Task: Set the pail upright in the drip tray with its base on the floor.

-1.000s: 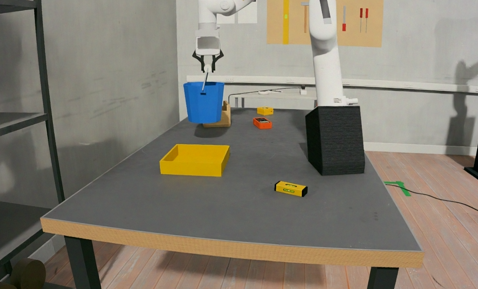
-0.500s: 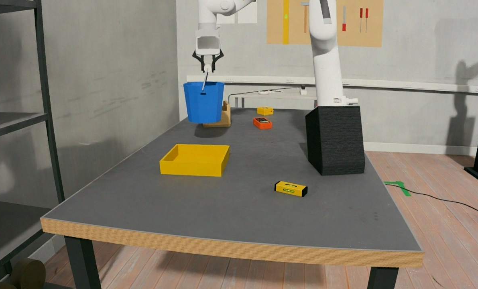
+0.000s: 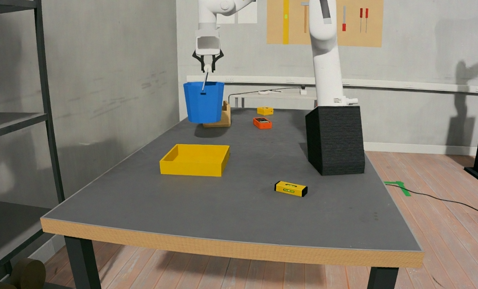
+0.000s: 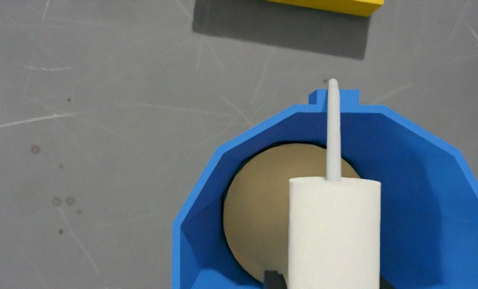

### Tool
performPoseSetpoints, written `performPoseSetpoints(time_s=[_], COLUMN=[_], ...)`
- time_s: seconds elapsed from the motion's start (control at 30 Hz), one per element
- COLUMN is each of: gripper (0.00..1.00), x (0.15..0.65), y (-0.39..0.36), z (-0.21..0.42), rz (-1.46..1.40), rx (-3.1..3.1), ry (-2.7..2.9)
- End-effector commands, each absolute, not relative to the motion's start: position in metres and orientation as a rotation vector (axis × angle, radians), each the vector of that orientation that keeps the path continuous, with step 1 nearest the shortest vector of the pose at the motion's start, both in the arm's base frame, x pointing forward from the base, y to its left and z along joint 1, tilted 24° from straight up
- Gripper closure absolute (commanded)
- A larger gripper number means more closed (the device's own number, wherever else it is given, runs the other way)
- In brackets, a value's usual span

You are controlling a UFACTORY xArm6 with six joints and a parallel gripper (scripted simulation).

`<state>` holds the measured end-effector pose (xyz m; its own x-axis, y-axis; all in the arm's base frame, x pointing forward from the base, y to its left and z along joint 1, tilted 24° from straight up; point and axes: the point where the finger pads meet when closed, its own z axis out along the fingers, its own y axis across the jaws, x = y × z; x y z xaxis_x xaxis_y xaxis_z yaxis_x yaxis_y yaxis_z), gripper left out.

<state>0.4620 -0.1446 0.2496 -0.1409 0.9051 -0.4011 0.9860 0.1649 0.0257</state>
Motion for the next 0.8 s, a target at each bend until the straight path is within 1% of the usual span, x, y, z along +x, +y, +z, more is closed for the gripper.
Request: performPoseSetpoints(time_s=[0.0, 0.77], gripper=[1.0, 1.0], x=[0.4632, 0.4632], y=[-0.1443, -0.1443], z=[0.2517, 0.2517], rz=[-0.345, -0.345], rx=[1.805, 1.805], ry=[2.121, 2.121])
